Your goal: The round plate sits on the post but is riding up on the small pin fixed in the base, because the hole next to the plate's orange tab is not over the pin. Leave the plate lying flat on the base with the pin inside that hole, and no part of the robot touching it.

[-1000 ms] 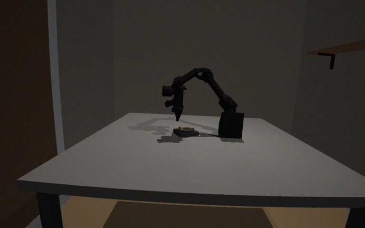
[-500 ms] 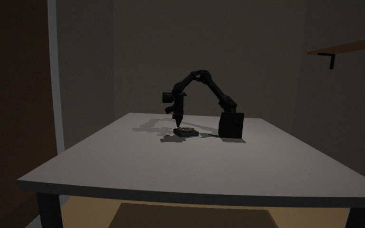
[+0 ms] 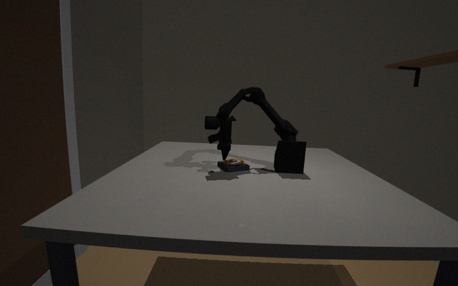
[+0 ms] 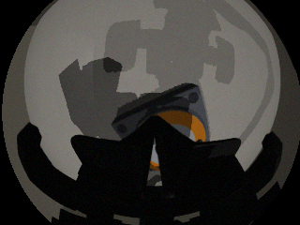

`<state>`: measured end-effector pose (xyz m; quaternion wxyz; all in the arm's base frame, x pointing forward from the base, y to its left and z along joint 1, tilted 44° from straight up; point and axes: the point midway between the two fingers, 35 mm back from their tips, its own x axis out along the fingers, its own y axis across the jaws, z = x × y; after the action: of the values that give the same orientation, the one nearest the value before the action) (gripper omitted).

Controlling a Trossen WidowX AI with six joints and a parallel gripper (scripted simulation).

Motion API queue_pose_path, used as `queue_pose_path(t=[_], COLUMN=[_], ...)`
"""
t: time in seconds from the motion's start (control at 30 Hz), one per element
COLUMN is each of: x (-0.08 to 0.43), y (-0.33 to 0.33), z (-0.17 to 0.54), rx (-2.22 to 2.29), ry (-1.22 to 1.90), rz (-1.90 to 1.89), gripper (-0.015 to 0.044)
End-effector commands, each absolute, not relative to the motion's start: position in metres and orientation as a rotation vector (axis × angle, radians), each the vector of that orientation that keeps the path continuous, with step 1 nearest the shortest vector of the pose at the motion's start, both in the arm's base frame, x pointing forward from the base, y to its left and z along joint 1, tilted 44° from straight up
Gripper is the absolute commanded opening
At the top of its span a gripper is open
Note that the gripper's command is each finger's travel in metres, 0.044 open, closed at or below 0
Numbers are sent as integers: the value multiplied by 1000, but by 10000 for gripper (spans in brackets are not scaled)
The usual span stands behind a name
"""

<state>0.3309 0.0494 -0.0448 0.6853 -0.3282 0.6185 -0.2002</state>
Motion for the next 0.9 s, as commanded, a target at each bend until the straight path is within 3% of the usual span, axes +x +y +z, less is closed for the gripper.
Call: queue_pose_path(t=[0.0,0.87], x=[323,303], y=[50,58], z=[-51,-60], rx=[-737,-737], ry=[1402,1403], rz=[-449,-448], gripper=[0,0])
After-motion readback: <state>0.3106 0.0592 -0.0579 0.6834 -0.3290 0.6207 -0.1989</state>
